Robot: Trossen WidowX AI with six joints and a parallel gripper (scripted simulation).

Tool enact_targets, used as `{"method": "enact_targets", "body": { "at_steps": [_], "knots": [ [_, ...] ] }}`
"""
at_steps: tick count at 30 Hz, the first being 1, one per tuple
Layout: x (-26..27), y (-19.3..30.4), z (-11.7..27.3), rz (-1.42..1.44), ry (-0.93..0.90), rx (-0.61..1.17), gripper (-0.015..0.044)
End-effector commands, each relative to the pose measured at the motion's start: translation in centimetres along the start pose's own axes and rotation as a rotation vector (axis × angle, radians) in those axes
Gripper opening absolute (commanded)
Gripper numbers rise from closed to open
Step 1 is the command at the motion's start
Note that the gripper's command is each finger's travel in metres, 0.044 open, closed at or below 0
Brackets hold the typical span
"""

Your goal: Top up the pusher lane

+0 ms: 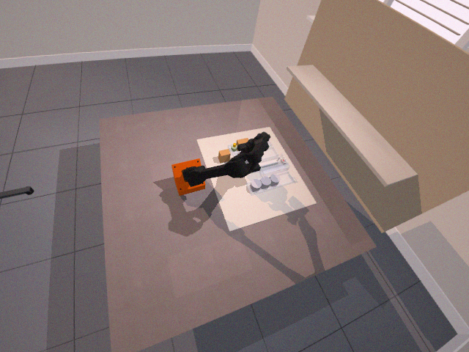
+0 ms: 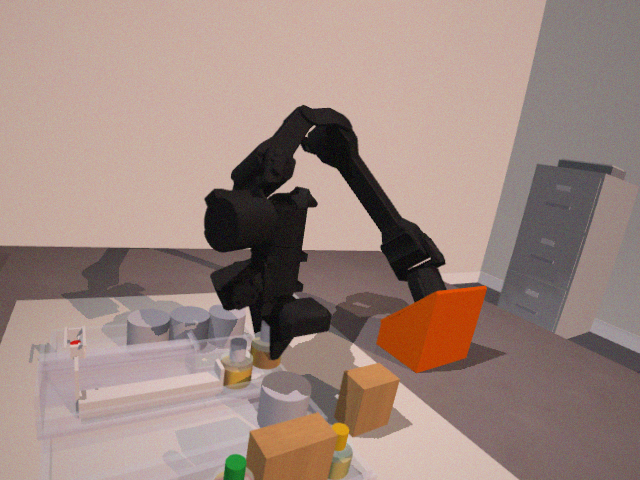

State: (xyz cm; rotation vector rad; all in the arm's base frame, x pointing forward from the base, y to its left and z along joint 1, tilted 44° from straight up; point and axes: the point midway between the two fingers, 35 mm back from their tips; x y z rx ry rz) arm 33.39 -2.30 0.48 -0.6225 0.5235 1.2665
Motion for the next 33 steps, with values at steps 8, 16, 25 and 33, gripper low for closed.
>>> {"method": "enact_targets", "body": {
  "at_steps": [8, 16, 25, 33],
  "knots": [
    [-0.07, -0.59, 0.11, -0.010, 0.005, -0.022, 0.0000],
    [-0.05, -0.70, 0.12, -0.010, 0.005, -0.022, 0.0000],
    [-0.03, -0.82, 0.12, -0.010, 0.005, -0.022, 0.0000],
    [-0.02, -0.92, 0.12, -0.010, 0.005, -0.022, 0.0000]
  ]
}}
Point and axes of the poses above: the point midway between the two fingers, 35 mm back from their tips, its own z axis back along the fingers, its own x axis across the jaws, y = z × x, and after that the axes turned 11 degrees about -z, right-handed
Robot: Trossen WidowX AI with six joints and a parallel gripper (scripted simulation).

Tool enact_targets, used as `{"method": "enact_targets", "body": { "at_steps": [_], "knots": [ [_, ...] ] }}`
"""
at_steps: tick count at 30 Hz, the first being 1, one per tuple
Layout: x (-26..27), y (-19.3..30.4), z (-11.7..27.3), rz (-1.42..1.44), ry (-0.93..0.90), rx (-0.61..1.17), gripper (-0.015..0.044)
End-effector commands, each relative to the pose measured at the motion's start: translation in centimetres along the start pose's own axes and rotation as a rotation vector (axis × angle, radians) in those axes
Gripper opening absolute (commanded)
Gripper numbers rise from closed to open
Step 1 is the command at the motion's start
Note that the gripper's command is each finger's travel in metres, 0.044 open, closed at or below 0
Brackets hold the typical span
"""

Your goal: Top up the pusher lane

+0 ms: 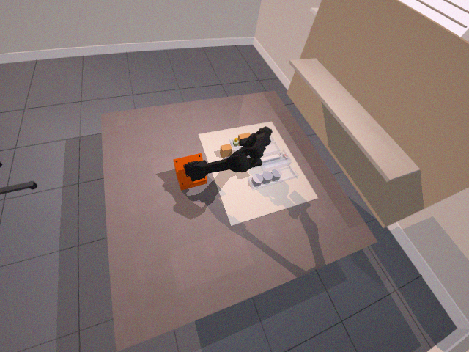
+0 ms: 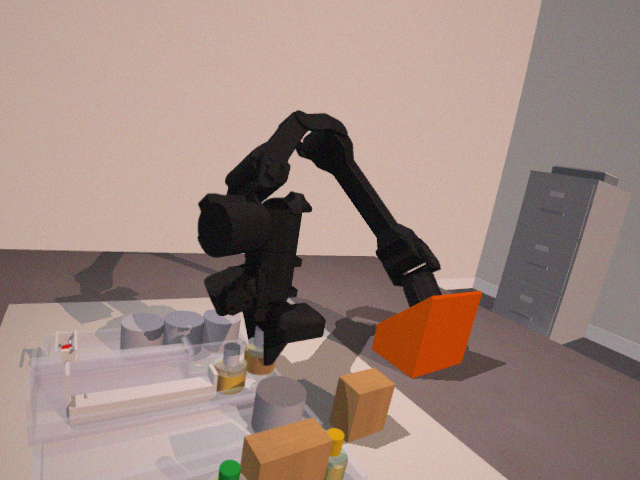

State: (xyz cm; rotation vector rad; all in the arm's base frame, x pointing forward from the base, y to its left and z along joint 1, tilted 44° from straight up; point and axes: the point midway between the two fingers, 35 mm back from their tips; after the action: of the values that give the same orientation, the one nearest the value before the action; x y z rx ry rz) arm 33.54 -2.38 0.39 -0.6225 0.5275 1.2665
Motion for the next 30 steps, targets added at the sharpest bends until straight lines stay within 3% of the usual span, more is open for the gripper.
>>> {"method": "enact_targets", "body": {
  "at_steps": [1, 30],
  "knots": [
    [-0.05, -0.78, 0.23, -0.011, 0.002, -0.024, 0.0000],
    [-0.03, -0.88, -0.53, -0.011, 0.002, -0.024, 0.0000]
  ]
}}
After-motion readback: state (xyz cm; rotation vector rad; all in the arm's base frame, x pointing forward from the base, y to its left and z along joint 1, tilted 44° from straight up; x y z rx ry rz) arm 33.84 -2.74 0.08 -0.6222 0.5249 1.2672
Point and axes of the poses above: the point midway between the two fingers, 35 mm back from their tips, its own z axis back along the fingers, its own x axis across the jaws, y = z × x, and after that the axes turned 11 degrees about -z, right-handed
